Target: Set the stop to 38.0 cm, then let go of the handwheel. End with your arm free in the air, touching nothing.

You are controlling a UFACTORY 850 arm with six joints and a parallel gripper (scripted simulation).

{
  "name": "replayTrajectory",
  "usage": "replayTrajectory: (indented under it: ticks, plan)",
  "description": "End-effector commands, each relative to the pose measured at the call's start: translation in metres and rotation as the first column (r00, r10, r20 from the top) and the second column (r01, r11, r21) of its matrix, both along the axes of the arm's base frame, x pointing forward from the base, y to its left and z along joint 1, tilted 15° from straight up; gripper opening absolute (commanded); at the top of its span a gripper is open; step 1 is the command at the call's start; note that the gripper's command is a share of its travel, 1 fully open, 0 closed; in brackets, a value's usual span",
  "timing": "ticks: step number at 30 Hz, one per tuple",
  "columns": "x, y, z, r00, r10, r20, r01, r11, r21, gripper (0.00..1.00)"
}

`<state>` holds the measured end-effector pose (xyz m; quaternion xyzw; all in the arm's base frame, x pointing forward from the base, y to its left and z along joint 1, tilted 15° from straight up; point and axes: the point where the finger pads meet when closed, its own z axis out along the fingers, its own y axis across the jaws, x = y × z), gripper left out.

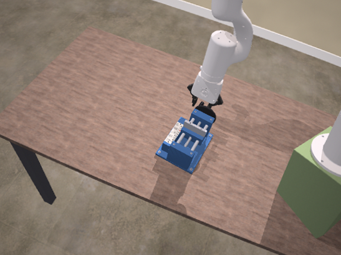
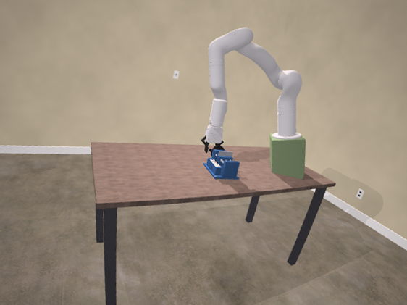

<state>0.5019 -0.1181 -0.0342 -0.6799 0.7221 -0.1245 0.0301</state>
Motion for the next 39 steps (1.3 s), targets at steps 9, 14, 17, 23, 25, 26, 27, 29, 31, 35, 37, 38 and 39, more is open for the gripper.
replayTrajectory:
  ticks: [9,14,17,23,25,26,27,29,31,35,37,38,39]
  plan:
    - [0.0006,-0.0001,0.0001,1.000,0.000,0.002,0.000,1.000,0.000,0.06]
    - [0.0006,-0.0001,0.0001,1.000,0.000,0.002,0.000,1.000,0.000,0.06]
    - [0.0006,-0.0001,0.0001,1.000,0.000,0.002,0.000,1.000,0.000,0.06]
    - [0.0006,-0.0001,0.0001,1.000,0.000,0.002,0.000,1.000,0.000,0.06]
    - [0.0006,-0.0001,0.0001,1.000,0.000,0.002,0.000,1.000,0.000,0.06]
    - [0.0006,-0.0001,0.0001,1.000,0.000,0.002,0.000,1.000,0.000,0.06]
    - [0.0006,-0.0001,0.0001,1.000,0.000,0.002,0.000,1.000,0.000,0.06]
    - [0.0006,-0.0001,0.0001,1.000,0.000,0.002,0.000,1.000,0.000,0.06]
    - [0.0006,-0.0001,0.0001,1.000,0.000,0.002,0.000,1.000,0.000,0.06]
    - [0.0006,-0.0001,0.0001,1.000,0.000,0.002,0.000,1.000,0.000,0.06]
    - [0.0006,-0.0001,0.0001,1.000,0.000,0.002,0.000,1.000,0.000,0.06]
    - [0.0006,-0.0001,0.0001,1.000,0.000,0.002,0.000,1.000,0.000,0.06]
    - [0.0006,-0.0001,0.0001,1.000,0.000,0.002,0.000,1.000,0.000,0.06]
